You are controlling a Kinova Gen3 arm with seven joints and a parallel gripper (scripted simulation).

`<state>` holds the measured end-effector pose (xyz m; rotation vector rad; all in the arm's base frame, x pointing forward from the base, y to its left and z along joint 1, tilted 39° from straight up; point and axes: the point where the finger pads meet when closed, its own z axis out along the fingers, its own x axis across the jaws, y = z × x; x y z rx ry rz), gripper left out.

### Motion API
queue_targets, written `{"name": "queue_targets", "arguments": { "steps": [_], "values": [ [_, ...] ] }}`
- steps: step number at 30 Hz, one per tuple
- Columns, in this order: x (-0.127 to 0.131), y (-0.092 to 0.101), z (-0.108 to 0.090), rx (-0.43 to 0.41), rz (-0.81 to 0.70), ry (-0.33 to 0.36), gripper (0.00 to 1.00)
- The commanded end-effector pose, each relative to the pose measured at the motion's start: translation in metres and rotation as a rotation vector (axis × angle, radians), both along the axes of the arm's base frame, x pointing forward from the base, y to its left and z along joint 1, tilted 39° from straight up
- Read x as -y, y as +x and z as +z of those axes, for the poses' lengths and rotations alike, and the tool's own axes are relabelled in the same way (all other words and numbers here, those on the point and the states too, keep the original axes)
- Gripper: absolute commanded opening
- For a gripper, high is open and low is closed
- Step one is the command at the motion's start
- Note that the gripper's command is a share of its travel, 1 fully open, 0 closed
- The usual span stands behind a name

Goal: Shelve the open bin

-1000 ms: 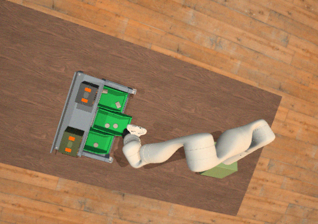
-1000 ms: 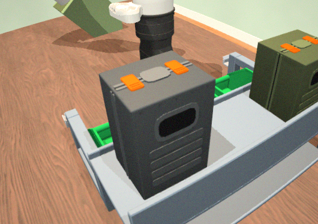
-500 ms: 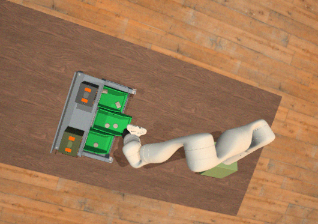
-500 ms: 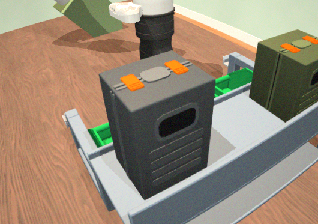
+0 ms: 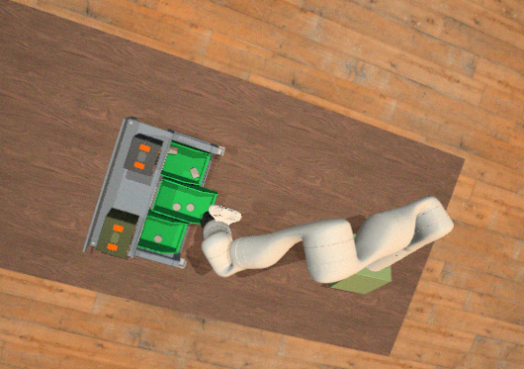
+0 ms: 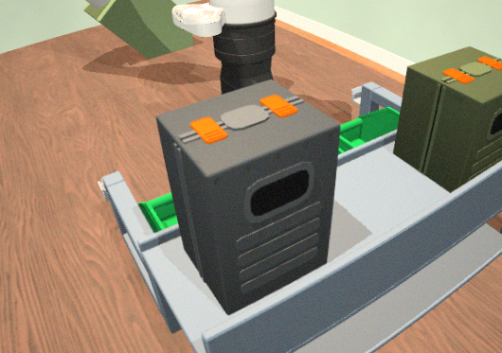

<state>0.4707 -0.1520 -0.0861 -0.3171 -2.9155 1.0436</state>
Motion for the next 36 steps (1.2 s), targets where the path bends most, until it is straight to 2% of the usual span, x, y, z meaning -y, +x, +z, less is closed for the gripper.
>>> {"name": "queue_targets", "arguments": {
  "steps": [1,36],
  "values": [
    [-0.001,0.001,0.000,0.002,0.001,0.001,0.00],
    [0.002,0.013,0.001,0.002,0.001,0.001,0.00]
  ]
}}
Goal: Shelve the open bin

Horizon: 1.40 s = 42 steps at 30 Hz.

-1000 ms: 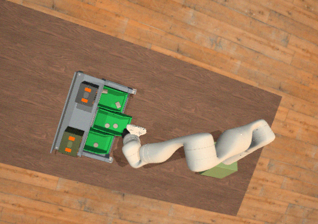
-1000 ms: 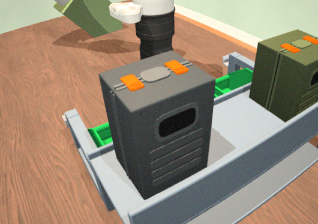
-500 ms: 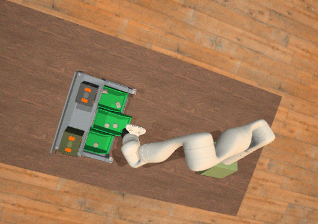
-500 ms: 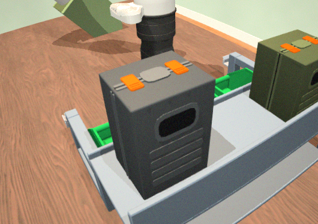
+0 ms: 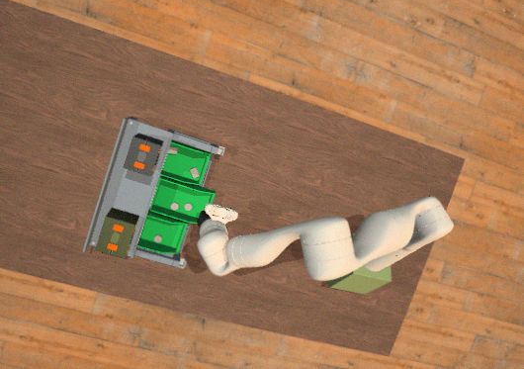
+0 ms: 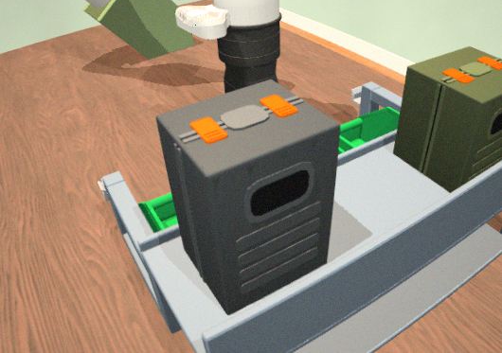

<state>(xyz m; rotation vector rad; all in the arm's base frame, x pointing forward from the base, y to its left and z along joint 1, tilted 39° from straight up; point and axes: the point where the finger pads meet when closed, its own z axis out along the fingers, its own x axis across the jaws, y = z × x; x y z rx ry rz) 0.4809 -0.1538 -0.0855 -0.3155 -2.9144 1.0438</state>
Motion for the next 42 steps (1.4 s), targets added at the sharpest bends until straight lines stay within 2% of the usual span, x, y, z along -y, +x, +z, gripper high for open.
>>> {"name": "queue_targets", "arguments": {
  "steps": [1,42],
  "values": [
    [0.000,0.003,0.000,0.003,0.001,0.001,0.00],
    [0.005,0.027,0.002,0.003,0.001,0.001,0.00]
  ]
}}
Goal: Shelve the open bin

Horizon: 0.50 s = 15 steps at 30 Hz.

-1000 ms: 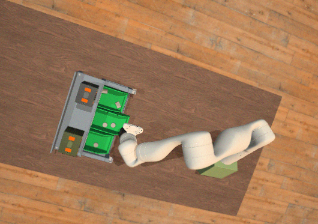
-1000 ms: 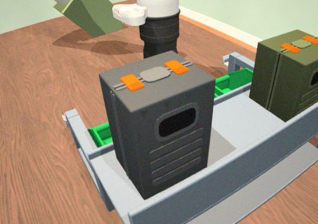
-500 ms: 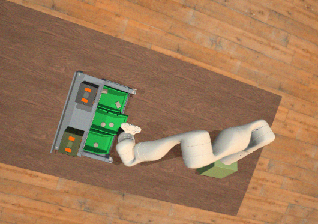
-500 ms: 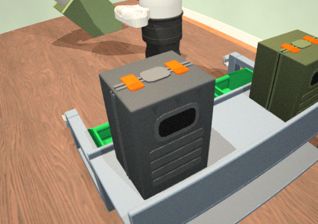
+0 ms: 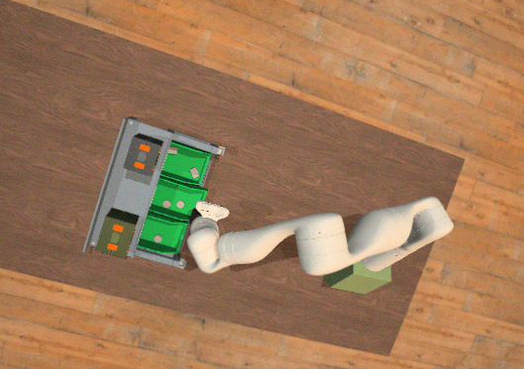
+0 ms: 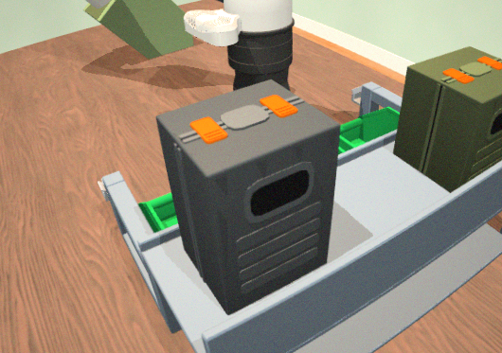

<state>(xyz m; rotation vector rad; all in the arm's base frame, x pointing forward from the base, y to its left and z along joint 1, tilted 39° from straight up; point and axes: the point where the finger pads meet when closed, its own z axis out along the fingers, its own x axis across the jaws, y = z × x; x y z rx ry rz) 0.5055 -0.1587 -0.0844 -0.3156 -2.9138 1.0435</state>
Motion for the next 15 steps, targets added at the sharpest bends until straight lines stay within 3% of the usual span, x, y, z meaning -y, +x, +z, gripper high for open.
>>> {"name": "queue_targets", "arguments": {
  "steps": [1,15],
  "values": [
    [0.0000,0.0036,0.0006,0.004,0.001,0.001,0.00],
    [0.0016,0.0115,0.0009,0.004,0.001,0.001,0.00]
  ]
}}
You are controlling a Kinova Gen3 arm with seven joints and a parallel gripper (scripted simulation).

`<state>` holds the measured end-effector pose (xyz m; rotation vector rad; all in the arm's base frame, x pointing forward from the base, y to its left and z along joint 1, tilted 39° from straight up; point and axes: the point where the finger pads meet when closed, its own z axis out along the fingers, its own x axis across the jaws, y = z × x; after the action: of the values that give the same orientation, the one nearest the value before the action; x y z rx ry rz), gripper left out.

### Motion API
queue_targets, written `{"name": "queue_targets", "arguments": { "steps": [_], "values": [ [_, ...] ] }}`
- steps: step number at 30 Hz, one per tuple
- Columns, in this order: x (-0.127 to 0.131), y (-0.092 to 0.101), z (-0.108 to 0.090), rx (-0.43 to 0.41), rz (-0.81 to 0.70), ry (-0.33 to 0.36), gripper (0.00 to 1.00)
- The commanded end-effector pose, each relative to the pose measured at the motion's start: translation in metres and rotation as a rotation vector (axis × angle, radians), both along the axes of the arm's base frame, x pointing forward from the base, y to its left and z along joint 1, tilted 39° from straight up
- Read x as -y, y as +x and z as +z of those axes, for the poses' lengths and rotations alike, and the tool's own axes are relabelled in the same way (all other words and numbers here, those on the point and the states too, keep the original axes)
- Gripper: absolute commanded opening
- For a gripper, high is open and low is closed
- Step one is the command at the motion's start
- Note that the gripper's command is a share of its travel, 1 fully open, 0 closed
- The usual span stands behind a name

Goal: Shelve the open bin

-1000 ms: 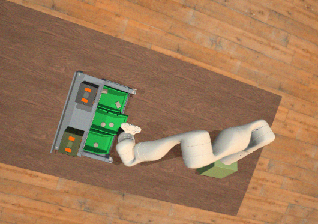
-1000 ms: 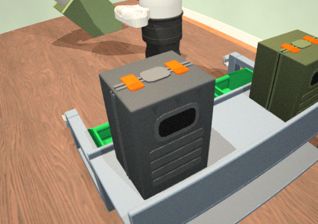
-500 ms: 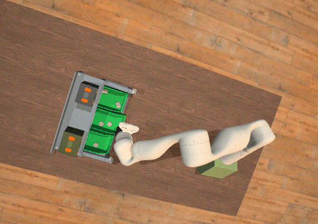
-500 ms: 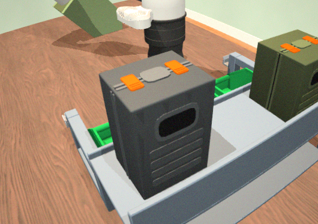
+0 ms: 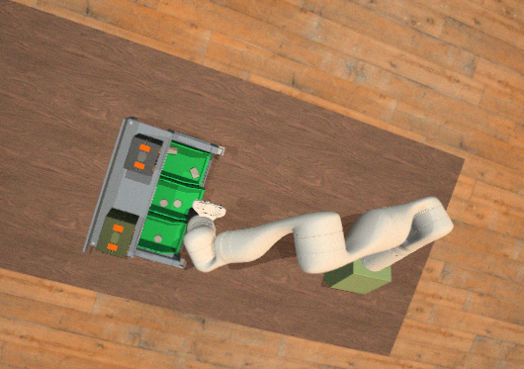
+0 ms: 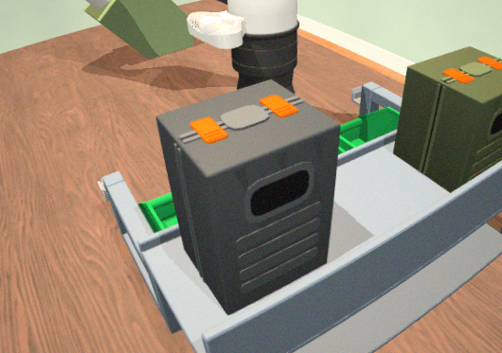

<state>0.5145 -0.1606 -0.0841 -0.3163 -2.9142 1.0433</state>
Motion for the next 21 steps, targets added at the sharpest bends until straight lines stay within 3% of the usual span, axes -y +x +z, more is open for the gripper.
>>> {"name": "queue_targets", "arguments": {
  "steps": [1,21],
  "values": [
    [-0.0002,0.0030,0.0006,0.003,0.001,0.001,0.00],
    [0.0016,0.0118,0.0010,0.003,0.001,0.001,0.00]
  ]
}}
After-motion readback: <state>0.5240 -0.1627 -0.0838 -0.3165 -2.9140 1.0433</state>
